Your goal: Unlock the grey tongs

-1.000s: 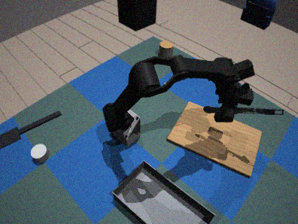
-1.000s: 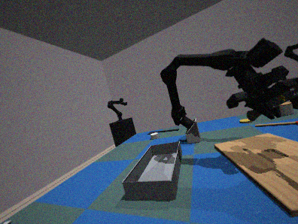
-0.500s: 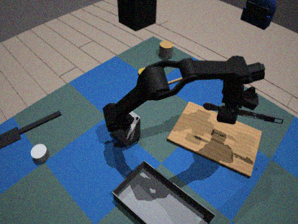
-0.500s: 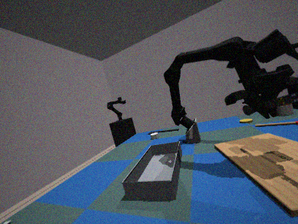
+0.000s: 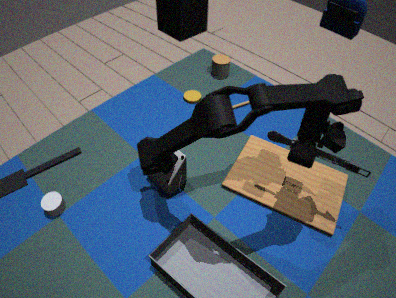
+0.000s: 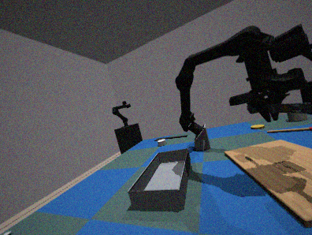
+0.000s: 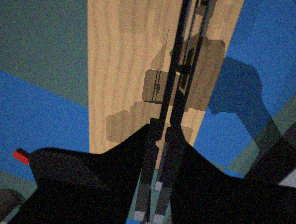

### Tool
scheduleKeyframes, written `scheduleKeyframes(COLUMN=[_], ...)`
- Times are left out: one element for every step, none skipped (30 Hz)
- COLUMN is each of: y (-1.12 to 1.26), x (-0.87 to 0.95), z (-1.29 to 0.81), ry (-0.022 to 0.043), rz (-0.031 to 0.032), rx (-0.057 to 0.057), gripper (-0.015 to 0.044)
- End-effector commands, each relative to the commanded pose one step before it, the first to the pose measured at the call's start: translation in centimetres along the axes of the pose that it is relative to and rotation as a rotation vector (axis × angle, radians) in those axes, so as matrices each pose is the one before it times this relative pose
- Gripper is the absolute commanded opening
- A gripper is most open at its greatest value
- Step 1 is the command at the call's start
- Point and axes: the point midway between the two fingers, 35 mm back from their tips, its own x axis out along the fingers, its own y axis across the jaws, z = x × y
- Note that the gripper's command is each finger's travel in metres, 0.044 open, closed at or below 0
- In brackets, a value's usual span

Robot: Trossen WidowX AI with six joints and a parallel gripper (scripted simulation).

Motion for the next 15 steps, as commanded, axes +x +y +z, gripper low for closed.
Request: scheduleKeyframes(y=[-0.424, -0.081, -0.027, 0.0, 0.0, 0.0, 0.0, 0.0, 0.0, 0.002, 0.004, 0.006, 0.008, 0.01, 0.011], x=[-0.474, -0.05, -0.017, 0.0, 0.0, 0.0, 0.0, 0.0, 0.0, 0.027, 0.054, 0.08, 0.106, 0.132, 0.153], z=[-0.141, -0.042, -0.014, 0.0, 0.0, 0.0, 0.0, 0.0, 0.0, 0.005, 0.01, 0.015, 0.019, 0.023, 0.027], ry=[0.04282, 0.00744, 0.00248, 0.0, 0.0, 0.0, 0.0, 0.0, 0.0, -0.00001, -0.00002, -0.00003, -0.00004, -0.00005, -0.00006], rz=[-0.00284, -0.00147, -0.0005, 0.0, 0.0, 0.0, 0.0, 0.0, 0.0, 0.00001, 0.00002, 0.00002, 0.00003, 0.00003, 0.00004], rx=[0.0146, 0.0016, 0.0006, 0.0, 0.0, 0.0, 0.0, 0.0, 0.0, 0.0, 0.0, 0.0, 0.0, 0.0, 0.0], gripper=[-0.015, -0.015, -0.015, -0.015, -0.015, -0.015, -0.015, -0.015, -0.015, -0.015, -0.015, -0.015, -0.015, -0.015, -0.015])
